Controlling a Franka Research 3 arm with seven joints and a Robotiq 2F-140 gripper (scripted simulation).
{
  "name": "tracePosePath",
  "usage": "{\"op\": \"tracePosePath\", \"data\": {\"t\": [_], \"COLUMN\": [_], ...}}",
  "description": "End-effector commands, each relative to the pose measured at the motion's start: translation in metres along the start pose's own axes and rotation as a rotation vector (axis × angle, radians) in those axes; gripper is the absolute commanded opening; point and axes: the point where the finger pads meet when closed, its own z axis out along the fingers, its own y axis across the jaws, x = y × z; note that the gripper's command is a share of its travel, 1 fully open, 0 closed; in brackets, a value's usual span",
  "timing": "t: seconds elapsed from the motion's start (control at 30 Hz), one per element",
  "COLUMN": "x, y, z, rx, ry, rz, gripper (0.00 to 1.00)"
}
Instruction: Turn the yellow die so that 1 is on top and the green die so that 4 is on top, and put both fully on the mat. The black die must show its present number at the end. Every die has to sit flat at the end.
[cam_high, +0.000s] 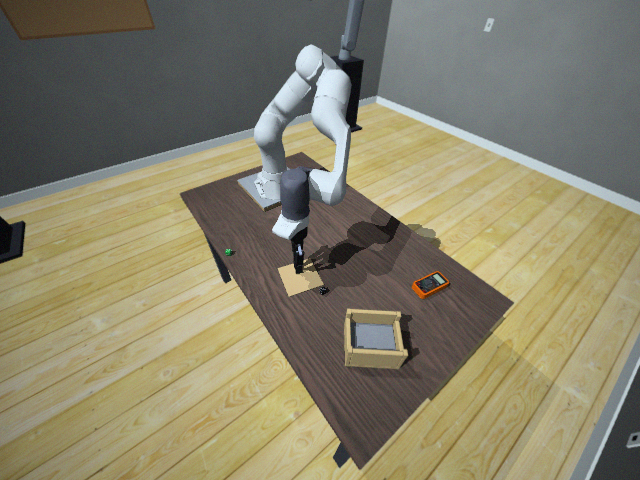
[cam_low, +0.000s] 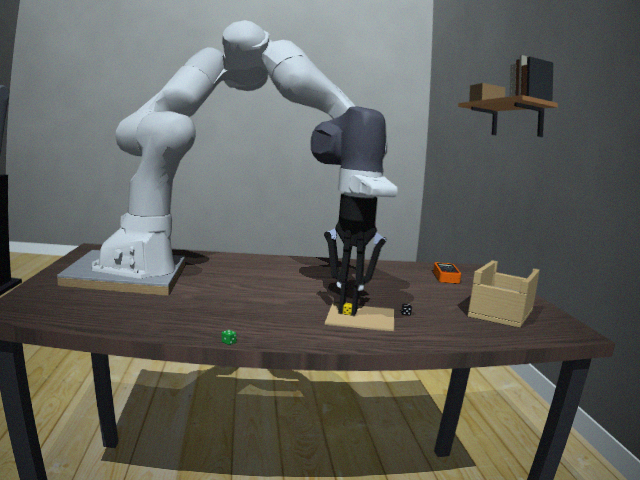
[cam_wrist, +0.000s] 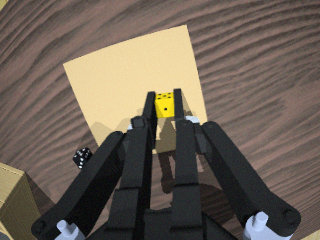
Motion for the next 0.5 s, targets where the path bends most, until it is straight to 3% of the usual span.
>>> {"op": "tracePosePath", "data": {"t": [0.0,0.47], "x": [-0.0009,-0.0009], "y": [-0.0021,-0.0021], "z": [-0.0007,-0.0007], "rx": [0.004,0.004], "ry": [-0.002,-0.002], "rz": [-0.007,-0.007], "gripper": [0.18,0.27]}}
